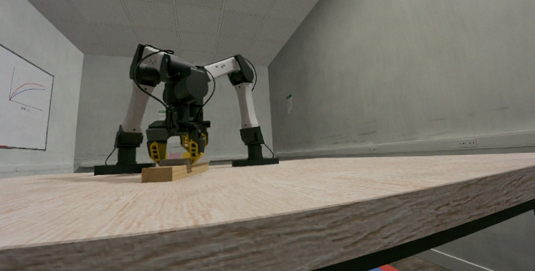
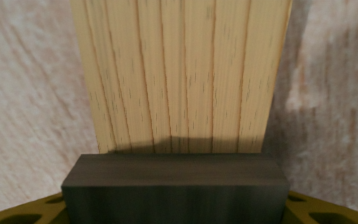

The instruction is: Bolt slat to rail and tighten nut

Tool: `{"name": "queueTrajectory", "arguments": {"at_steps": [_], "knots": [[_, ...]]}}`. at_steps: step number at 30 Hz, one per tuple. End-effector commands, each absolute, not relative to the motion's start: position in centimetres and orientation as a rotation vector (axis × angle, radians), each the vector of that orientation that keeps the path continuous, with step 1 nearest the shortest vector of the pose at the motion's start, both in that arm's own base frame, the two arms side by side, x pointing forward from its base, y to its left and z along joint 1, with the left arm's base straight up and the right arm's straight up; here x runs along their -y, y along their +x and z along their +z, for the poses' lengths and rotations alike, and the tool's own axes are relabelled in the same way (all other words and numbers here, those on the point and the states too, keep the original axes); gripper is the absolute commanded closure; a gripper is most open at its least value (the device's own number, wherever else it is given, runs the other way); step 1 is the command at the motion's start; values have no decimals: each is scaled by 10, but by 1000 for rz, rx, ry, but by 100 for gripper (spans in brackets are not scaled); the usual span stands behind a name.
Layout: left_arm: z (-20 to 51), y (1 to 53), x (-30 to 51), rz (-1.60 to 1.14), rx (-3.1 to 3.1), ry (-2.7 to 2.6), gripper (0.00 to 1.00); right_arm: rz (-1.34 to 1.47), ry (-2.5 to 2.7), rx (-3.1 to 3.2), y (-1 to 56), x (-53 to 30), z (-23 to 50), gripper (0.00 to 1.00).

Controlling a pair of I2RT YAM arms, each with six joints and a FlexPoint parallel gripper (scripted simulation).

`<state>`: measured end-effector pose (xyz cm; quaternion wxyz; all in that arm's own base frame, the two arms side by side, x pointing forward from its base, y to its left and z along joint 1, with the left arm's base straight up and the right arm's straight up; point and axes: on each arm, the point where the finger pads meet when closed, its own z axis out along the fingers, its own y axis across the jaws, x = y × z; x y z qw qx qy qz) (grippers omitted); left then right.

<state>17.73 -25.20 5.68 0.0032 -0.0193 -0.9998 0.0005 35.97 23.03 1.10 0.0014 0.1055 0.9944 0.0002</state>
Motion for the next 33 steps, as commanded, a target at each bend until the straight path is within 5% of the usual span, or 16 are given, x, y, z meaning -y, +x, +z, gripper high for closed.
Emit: {"name": "queueTrajectory", "arguments": {"at_steps": [1, 27, 29, 33], "knots": [[93, 177, 251, 14, 3148, -61, 64, 21, 328, -3103, 363, -233, 18, 33], [61, 180, 254, 24, 3146, -61, 64, 21, 328, -3103, 363, -233, 18, 33], [60, 179, 254, 22, 3145, -61, 86, 21, 328, -3103, 363, -233, 18, 33], [61, 179, 253, 15, 3143, -61, 89, 21, 328, -3103, 363, -233, 18, 33]]}}
